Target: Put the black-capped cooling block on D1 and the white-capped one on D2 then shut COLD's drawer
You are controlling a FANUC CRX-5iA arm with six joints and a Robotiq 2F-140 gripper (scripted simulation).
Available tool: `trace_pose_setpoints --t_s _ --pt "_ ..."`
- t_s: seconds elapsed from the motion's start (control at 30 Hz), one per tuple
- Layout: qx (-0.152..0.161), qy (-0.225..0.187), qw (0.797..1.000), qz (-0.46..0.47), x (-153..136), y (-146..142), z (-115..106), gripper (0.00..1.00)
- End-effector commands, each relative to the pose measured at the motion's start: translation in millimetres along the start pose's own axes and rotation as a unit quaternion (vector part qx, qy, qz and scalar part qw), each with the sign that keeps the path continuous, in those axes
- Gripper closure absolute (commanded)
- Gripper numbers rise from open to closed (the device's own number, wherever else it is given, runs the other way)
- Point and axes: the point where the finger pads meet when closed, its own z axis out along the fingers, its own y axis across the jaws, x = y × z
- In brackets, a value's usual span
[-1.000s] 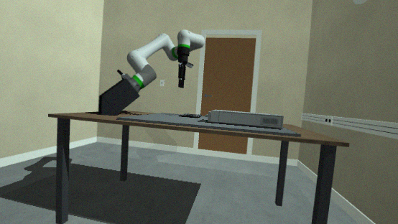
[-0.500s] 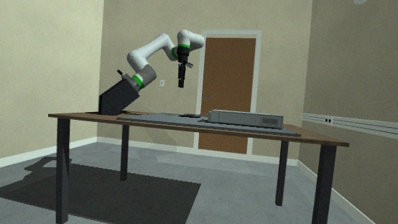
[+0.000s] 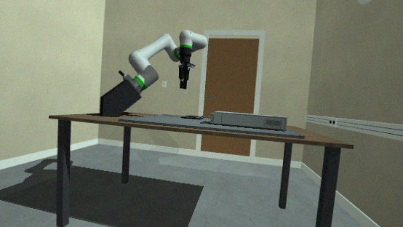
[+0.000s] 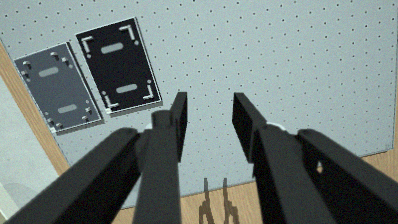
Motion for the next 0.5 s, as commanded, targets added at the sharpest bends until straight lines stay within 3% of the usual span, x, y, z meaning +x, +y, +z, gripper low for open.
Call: trace_pose_setpoints --t_s 0.0,0.47 --pt "-0.002 0.0 0.999 0.034 0.2 0.2 -0.4 0.66" --pt "-0.002 0.0 0.978 0.206 0.2 0.2 -0.4 0.66"
